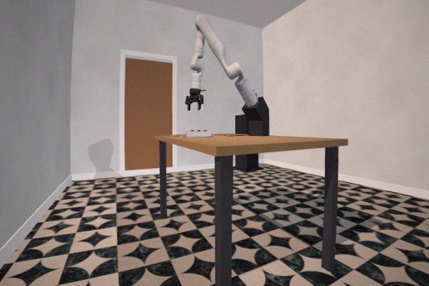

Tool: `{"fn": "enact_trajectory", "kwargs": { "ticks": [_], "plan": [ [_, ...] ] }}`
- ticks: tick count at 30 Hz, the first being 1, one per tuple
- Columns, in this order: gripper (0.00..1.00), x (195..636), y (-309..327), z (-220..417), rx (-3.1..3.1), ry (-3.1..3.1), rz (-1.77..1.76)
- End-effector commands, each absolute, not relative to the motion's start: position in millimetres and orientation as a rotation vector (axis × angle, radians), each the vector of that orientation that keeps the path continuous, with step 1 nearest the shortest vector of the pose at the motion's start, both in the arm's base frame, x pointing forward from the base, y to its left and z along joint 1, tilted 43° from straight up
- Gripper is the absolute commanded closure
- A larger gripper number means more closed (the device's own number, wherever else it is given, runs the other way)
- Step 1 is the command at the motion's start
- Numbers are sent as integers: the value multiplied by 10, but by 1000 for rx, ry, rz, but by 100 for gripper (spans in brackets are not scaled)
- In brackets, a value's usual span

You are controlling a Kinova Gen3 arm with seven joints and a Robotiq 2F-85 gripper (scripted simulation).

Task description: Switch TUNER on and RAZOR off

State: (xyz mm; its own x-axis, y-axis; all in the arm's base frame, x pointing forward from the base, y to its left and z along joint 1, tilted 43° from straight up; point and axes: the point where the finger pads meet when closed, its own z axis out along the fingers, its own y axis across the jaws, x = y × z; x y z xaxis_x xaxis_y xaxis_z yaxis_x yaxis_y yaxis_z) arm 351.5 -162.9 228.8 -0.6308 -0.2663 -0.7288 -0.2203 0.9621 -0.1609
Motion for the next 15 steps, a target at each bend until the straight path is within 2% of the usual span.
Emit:
{"fn": "enact_trajectory", "kwargs": {
  "ticks": [1,15],
  "plan": [
    [0,3534,-1590,2286,-351,2272,-64],
    [0,3560,-1579,2239,-387,2275,-80]
  ]
}}
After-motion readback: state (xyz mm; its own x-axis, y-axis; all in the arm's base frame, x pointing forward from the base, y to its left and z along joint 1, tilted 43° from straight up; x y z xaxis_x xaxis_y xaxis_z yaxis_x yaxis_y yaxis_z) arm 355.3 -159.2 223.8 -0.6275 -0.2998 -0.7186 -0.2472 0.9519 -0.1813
